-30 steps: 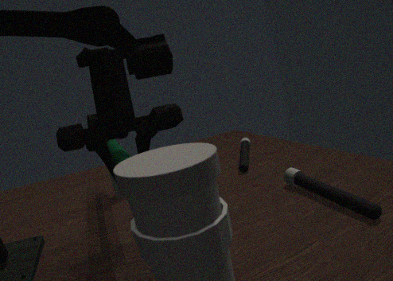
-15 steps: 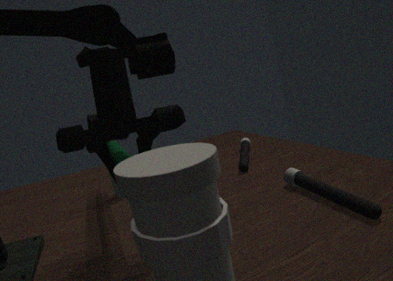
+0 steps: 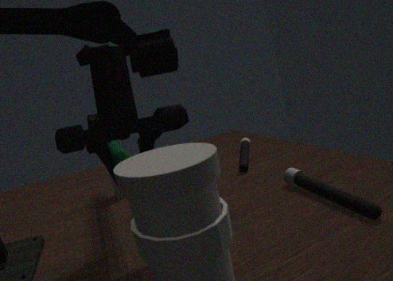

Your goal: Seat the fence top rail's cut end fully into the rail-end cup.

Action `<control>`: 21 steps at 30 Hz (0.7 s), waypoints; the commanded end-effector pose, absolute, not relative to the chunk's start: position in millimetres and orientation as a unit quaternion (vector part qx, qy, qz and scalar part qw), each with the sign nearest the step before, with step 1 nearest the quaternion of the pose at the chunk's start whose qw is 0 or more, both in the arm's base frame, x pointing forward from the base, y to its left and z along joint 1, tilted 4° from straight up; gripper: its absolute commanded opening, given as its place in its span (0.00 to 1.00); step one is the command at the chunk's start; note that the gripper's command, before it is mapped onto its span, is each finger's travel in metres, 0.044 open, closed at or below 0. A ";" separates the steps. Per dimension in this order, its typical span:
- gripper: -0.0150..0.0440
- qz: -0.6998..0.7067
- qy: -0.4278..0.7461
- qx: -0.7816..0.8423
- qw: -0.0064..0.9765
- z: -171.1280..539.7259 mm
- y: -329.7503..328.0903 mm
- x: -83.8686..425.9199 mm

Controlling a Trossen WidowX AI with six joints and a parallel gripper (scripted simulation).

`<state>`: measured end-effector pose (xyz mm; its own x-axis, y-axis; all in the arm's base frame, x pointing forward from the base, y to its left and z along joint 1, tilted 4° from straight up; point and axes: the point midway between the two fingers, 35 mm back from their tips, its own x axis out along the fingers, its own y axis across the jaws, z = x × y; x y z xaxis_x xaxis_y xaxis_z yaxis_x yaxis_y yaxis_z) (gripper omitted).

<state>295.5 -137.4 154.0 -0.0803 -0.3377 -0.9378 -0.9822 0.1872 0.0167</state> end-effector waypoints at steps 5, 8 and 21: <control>0.25 0.364 0.637 -0.523 0.433 158.8 -149.0 294.6; 0.25 0.364 0.637 -0.524 0.433 159.5 -151.5 293.9; 0.34 0.369 0.635 -0.520 0.435 156.0 -146.8 294.1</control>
<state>293.8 -147.5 155.9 -0.0810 -0.3399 -0.9370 -0.9823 0.1867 0.0172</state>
